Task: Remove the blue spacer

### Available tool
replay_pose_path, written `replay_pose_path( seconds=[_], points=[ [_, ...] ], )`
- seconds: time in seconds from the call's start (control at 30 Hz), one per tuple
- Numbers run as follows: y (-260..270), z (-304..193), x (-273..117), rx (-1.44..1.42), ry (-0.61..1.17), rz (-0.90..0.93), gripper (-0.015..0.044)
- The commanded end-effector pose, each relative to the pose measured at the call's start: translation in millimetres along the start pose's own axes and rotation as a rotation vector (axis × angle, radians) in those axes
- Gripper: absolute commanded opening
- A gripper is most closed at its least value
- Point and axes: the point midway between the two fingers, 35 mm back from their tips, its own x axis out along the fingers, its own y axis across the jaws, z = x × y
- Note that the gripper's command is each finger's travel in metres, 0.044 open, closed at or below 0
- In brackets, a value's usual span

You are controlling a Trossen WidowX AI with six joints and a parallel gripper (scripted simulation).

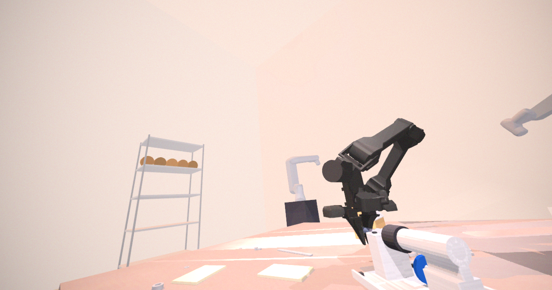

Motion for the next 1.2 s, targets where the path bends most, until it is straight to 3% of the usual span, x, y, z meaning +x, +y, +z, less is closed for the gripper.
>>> replay_pose_path(
  seconds=[0.0,1.17],
  points=[
    [0,4,-1,-0.001,-0.007,0.002,0.0],
    [0,16,-1,-0.001,-0.008,0.002,0.0]
  ],
)
